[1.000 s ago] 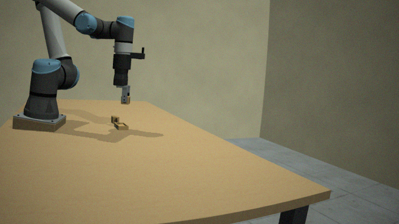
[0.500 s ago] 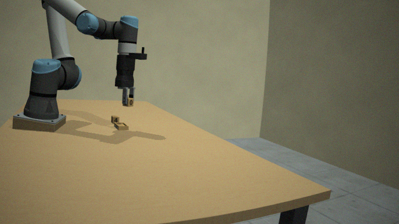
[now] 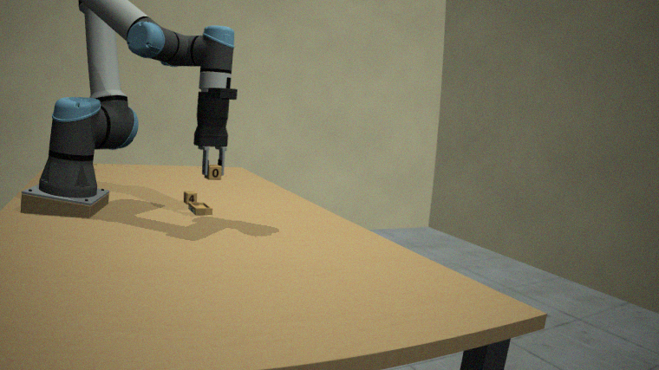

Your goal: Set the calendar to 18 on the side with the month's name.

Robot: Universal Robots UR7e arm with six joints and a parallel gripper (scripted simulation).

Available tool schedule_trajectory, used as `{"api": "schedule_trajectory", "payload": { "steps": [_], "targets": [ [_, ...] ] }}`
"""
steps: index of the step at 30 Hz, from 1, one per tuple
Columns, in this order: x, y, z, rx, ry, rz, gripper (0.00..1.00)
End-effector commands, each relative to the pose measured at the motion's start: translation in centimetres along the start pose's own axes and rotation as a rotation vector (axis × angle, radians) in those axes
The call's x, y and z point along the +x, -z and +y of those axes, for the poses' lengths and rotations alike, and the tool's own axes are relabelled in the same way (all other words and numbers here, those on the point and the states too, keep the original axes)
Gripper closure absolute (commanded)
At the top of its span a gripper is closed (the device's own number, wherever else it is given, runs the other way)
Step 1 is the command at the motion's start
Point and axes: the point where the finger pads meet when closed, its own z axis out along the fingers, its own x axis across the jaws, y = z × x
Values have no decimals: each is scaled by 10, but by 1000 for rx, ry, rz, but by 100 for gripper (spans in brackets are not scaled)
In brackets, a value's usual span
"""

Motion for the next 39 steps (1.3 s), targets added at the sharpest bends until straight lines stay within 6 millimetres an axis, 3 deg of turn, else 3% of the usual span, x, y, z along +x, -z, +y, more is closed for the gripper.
{"api": "schedule_trajectory", "payload": {
  "steps": [1, 25, 33, 39],
  "targets": [
    [1, 0, -4, 1, -56, -1, 40],
    [2, -3, -6, 1, -92, -1, 40],
    [2, -19, -6, 1, -92, -1, 40],
    [1, -47, -6, 1, -92, -1, 40]
  ]
}}
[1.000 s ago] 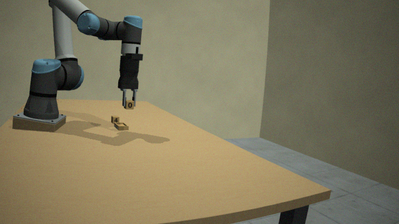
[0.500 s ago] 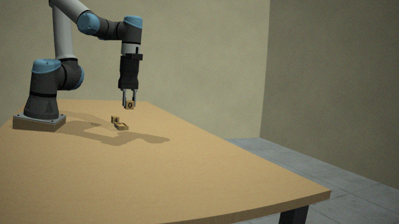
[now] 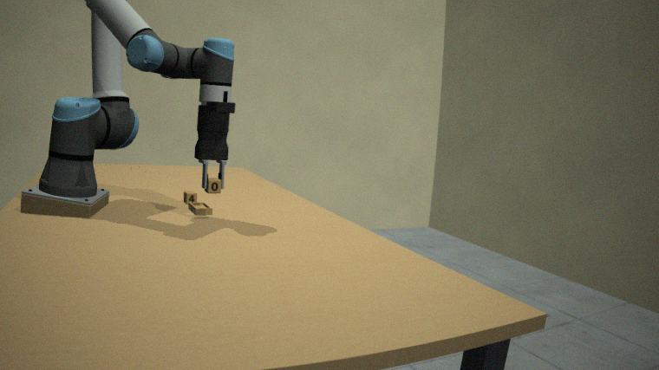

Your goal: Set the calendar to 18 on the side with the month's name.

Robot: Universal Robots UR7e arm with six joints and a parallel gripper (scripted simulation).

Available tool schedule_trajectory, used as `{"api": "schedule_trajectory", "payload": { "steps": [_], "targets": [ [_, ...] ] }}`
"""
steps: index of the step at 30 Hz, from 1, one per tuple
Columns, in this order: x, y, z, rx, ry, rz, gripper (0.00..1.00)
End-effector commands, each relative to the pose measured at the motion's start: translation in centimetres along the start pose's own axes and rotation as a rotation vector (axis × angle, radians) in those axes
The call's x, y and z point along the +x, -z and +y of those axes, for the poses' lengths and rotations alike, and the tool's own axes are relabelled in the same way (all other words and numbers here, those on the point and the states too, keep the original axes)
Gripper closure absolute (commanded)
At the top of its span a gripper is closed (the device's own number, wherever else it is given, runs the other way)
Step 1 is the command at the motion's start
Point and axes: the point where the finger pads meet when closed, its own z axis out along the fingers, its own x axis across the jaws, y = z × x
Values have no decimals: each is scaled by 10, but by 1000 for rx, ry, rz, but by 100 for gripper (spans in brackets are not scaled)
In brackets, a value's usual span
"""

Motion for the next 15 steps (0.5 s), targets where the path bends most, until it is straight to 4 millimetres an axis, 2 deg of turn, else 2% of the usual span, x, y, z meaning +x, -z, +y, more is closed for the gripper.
{"api": "schedule_trajectory", "payload": {
  "steps": [1, 9, 15],
  "targets": [
    [0, -22, 0, -1, 0, 1, 40],
    [0, -55, 1, -1, 0, 1, 40],
    [-1, -63, 1, -1, 0, 1, 40]
  ]
}}
